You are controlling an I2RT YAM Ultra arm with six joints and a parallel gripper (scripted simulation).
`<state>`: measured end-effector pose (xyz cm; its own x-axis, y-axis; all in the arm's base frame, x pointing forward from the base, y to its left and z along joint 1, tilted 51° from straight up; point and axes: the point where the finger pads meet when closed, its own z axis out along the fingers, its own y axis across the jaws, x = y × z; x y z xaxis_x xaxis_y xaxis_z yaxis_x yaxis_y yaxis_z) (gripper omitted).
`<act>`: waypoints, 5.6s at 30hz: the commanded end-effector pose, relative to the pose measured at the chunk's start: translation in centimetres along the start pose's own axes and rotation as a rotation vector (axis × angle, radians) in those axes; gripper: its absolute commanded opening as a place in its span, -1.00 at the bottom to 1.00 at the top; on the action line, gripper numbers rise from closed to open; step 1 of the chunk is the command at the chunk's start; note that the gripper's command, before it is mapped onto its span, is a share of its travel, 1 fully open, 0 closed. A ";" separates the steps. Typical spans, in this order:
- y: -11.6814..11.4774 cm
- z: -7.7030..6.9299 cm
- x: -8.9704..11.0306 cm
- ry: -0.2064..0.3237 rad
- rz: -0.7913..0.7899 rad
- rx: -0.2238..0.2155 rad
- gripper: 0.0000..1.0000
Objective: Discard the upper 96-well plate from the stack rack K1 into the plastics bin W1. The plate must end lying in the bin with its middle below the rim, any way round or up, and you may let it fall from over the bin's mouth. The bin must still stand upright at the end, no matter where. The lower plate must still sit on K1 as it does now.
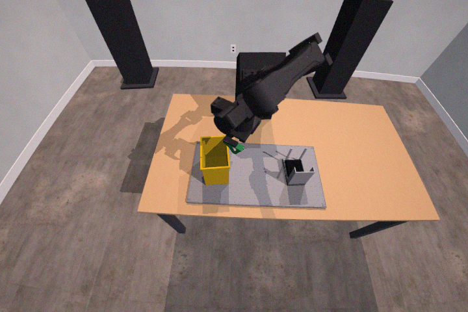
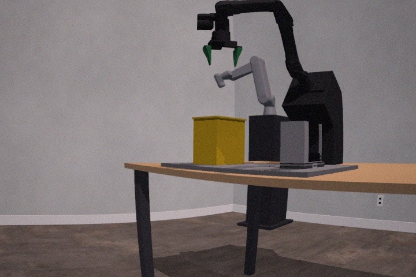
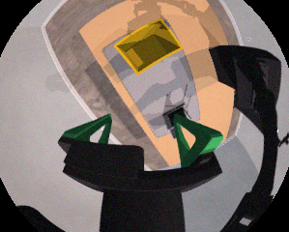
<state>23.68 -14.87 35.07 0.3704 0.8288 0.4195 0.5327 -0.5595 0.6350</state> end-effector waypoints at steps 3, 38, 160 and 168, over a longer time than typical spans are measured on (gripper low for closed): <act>0.1 -0.2 0.1 -0.002 -0.004 -0.008 1.00; -3.5 8.0 4.5 -0.017 -0.624 0.161 1.00; -20.6 13.2 24.7 0.009 -2.114 -0.095 1.00; -21.7 15.7 23.1 0.004 -2.143 -0.023 1.00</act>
<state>32.16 16.14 22.17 -0.6245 0.0368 -0.7802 0.0189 0.9993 0.0320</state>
